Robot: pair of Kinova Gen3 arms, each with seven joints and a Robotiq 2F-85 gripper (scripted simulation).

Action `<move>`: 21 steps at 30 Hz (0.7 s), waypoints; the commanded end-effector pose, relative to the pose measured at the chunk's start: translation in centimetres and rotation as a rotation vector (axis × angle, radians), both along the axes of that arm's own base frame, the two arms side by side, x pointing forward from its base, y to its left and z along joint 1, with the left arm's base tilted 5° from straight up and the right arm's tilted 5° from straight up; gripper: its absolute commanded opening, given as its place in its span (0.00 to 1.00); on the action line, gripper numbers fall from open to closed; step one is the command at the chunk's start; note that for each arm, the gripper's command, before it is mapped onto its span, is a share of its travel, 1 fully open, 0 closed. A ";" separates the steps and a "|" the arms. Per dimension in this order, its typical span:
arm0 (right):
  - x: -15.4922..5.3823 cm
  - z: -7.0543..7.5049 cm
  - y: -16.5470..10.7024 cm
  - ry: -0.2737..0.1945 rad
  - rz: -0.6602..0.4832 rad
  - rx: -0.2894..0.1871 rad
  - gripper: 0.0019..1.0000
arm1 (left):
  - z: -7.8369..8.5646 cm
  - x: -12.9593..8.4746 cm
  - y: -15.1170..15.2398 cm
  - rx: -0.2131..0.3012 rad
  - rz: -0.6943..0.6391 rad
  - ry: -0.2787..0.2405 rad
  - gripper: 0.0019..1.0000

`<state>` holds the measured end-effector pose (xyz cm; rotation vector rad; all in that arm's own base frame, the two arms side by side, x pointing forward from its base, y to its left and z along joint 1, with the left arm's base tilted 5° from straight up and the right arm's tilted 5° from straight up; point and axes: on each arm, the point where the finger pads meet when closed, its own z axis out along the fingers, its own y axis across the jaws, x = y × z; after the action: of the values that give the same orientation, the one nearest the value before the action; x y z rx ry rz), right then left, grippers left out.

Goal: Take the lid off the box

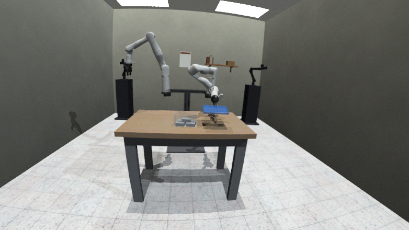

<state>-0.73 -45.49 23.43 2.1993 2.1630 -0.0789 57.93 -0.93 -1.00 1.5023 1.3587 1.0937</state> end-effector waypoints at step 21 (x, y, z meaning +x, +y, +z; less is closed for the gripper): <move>0.0 0.1 0.0 0.000 0.000 -0.002 1.00 | 0.2 0.0 0.9 0.000 0.000 -0.002 0.23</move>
<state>-0.73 -45.49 23.43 2.1993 2.1630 -0.0789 57.91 0.02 -0.93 1.5024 1.3583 1.0933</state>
